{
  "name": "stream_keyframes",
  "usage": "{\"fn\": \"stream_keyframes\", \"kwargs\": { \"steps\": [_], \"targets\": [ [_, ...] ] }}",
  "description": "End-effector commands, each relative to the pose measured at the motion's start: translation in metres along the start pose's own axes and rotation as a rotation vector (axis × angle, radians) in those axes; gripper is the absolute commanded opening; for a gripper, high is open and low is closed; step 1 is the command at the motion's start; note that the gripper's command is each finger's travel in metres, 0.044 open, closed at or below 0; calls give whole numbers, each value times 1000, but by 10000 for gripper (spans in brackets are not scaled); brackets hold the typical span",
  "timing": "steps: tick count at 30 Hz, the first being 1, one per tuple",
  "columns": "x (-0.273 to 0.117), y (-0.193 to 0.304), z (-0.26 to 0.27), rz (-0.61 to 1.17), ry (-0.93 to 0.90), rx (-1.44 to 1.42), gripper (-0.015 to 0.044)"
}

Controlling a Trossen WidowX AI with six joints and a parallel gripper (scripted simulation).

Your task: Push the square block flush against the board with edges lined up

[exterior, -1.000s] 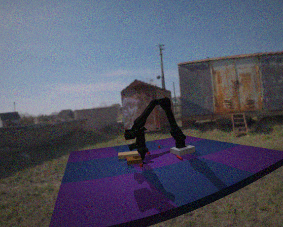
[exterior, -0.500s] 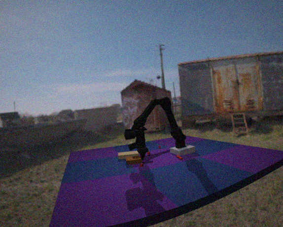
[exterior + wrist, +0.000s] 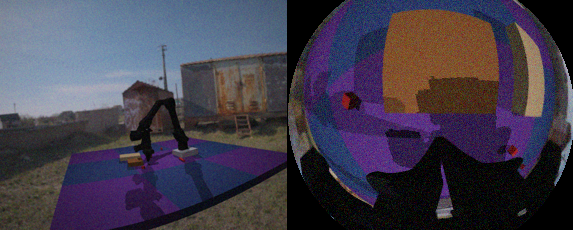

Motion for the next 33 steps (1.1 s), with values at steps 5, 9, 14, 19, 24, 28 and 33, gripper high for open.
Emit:
{"fn": "stream_keyframes", "kwargs": {
  "steps": [5,9,14,19,24,28,33],
  "targets": [
    [1,14,-2,1,0,3,0],
    [1,19,-3,1,0,3,0],
    [-51,13,-2,1,-1,2,0],
    [-54,14,-3,0,-1,3,0],
    [-52,7,3,-11,-7,-89,0],
    [-54,-2,11,-11,-6,-228,0],
    [-56,-13,20,-11,-5,-401,0]
  ]
}}
Point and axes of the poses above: the point midway between the two fingers, 35 mm back from their tips, its own x axis out along the fingers, its own z axis across the jaws, y = z × x, the point moved 6 cm from there along -x, back along the fingers, and after that the axes turned 10 degrees about x, right-handed, at the moved point
